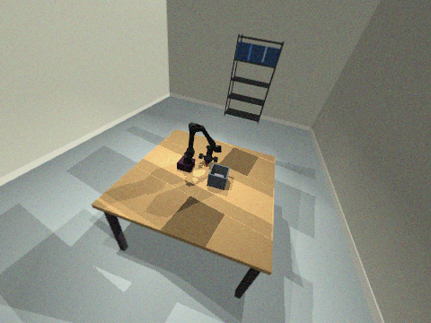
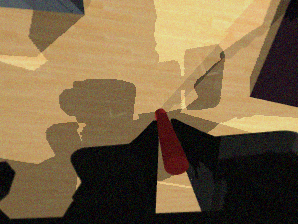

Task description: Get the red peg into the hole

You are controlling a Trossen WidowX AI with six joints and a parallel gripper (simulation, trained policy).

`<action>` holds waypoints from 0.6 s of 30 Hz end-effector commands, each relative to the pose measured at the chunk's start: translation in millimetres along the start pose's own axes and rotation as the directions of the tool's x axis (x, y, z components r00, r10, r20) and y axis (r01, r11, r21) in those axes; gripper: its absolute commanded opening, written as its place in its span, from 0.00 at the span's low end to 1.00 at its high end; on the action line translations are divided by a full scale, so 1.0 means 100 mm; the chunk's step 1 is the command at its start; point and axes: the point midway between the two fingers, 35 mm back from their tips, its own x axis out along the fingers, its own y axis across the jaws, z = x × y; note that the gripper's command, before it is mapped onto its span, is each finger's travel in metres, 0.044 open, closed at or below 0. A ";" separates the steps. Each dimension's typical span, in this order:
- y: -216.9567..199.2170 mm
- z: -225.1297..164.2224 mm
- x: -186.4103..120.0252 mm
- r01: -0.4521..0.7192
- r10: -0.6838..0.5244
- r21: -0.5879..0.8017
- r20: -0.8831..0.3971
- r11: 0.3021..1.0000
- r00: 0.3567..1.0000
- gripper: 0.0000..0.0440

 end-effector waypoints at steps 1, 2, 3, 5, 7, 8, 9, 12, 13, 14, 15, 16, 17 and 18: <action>0.05 -0.04 0.03 -0.011 0.011 -0.019 -0.011 1.000 1.000 0.00; 0.07 -0.05 0.00 -0.021 0.020 -0.017 -0.016 1.000 1.000 0.00; 0.09 -0.06 -0.02 -0.029 0.029 -0.015 -0.020 0.999 0.999 0.00; 0.12 -0.07 -0.06 -0.044 0.043 -0.008 -0.027 0.999 0.999 0.00; 0.16 -0.09 -0.10 -0.060 0.060 -0.001 -0.035 0.998 0.998 0.00; 0.18 -0.10 -0.12 -0.068 0.068 0.003 -0.040 0.998 0.997 0.00; 0.20 -0.11 -0.15 -0.077 0.077 0.006 -0.045 0.997 0.996 0.00; 0.25 -0.13 -0.22 -0.100 0.101 0.015 -0.059 0.995 0.993 0.00; 0.27 -0.14 -0.25 -0.109 0.110 0.018 -0.064 0.994 0.992 0.00; 0.29 -0.15 -0.28 -0.118 0.119 0.020 -0.069 0.993 0.990 0.00; 0.31 -0.16 -0.31 -0.128 0.129 0.022 -0.074 0.992 0.989 0.00; 0.33 -0.17 -0.35 -0.138 0.139 0.024 -0.079 0.990 0.987 0.00; 0.35 -0.17 -0.38 -0.148 0.149 0.025 -0.083 0.989 0.985 0.00; 0.37 -0.18 -0.42 -0.158 0.160 0.026 -0.088 0.987 0.983 0.00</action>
